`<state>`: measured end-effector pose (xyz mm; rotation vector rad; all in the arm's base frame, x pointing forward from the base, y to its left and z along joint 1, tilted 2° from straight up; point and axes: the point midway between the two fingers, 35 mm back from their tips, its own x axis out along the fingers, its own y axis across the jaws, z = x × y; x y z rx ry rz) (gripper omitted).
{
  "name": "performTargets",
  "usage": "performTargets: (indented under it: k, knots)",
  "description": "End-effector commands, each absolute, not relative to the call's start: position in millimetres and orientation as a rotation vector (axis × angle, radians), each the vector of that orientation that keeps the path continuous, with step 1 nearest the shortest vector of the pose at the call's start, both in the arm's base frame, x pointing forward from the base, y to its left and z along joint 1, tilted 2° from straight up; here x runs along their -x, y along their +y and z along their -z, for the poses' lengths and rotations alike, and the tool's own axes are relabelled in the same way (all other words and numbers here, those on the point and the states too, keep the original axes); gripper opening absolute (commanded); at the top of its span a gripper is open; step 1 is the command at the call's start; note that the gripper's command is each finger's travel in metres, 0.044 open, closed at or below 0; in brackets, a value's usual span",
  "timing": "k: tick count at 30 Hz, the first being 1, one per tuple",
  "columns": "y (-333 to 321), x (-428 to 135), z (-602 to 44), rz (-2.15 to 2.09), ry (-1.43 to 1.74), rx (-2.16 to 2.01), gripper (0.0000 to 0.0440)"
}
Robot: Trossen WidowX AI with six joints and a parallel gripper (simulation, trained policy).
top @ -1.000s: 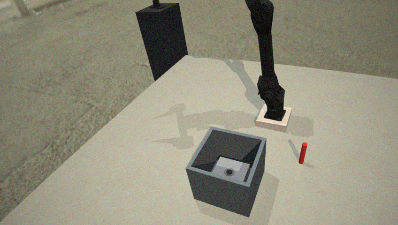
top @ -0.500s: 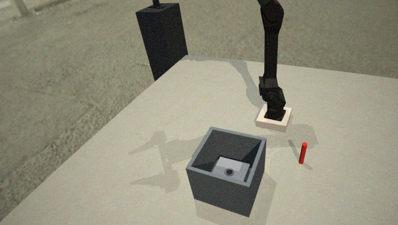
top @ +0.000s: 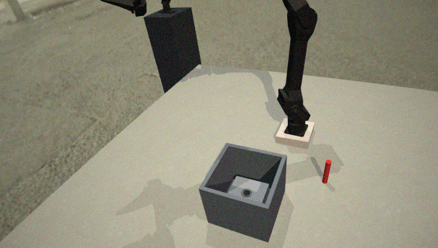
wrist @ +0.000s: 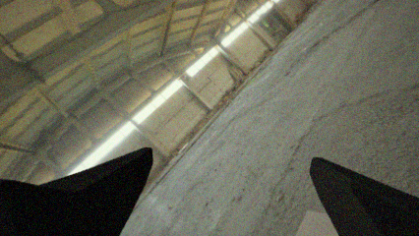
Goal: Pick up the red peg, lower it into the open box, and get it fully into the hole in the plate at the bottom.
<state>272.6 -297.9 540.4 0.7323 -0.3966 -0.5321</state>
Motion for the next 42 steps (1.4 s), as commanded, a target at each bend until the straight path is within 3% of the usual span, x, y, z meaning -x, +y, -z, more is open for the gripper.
performTargets:
  k: [1, 22, 42]
  knots:
    - [-284, -280, -536, 0.506, -0.388, -0.809, 0.044]
    - [-179, -327, -483, 0.338, -0.181, -1.294, 0.044]
    - [-73, -339, -416, 0.282, 0.171, -1.633, 0.044]
